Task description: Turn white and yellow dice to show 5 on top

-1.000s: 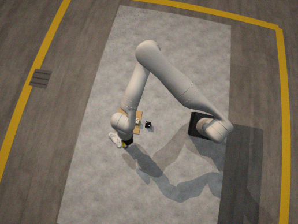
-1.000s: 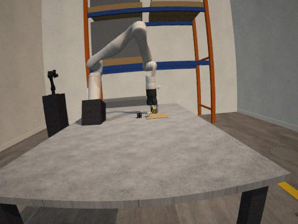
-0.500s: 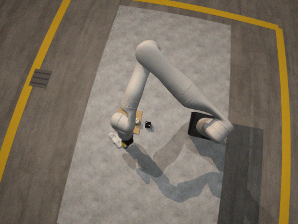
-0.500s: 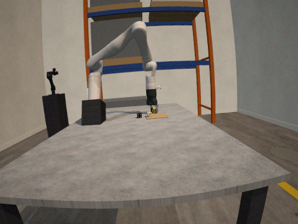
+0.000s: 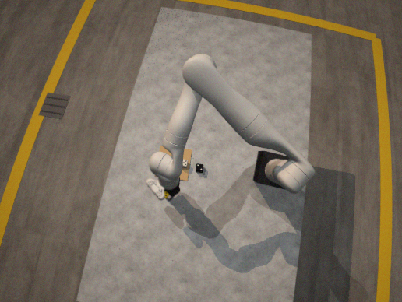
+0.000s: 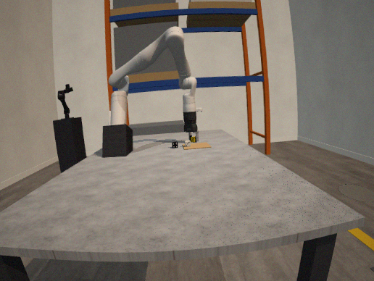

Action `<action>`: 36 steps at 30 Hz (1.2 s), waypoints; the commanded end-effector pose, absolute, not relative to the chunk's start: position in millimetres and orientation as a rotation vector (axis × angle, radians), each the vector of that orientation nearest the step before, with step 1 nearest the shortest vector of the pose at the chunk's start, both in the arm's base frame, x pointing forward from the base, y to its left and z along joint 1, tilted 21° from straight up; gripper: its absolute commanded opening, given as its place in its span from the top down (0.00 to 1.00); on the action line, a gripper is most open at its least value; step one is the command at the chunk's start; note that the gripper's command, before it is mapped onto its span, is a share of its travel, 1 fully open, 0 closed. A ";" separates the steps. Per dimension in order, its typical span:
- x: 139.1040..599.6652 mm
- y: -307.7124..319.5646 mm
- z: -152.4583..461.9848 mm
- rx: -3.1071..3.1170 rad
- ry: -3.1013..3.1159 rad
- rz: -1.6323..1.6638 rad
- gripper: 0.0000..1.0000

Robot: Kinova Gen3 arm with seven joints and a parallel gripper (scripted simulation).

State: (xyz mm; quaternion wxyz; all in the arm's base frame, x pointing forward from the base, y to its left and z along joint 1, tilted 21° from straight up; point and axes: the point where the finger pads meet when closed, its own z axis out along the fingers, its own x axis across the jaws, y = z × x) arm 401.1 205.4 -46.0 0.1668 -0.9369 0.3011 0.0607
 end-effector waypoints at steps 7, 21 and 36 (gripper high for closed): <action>403.6 207.2 -46.2 -2.660 0.864 0.168 0.43; 403.6 207.2 -46.2 -2.660 0.864 0.168 0.43; 403.6 207.2 -46.1 -2.660 0.864 0.168 0.43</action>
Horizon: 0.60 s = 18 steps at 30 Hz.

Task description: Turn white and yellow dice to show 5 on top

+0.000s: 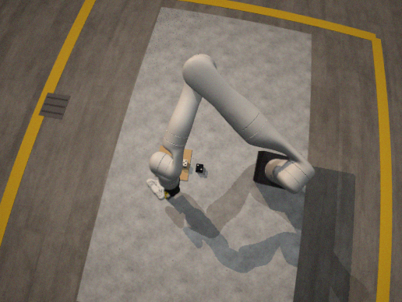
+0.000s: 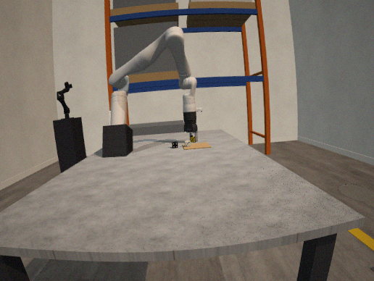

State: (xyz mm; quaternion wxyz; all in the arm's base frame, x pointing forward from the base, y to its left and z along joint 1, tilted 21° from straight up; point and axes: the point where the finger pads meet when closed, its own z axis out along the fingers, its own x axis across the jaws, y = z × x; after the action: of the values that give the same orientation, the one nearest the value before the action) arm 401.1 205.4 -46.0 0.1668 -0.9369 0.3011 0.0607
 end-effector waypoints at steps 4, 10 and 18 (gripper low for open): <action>403.7 206.3 -43.7 -2.660 0.864 0.168 0.43; 403.8 199.8 -26.6 -2.660 0.864 0.168 0.43; 404.2 181.6 21.9 -2.660 0.864 0.168 0.43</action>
State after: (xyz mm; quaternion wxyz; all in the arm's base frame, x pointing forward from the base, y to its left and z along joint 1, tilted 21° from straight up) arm 398.5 197.5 4.5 0.1732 -0.9349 0.3023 0.0678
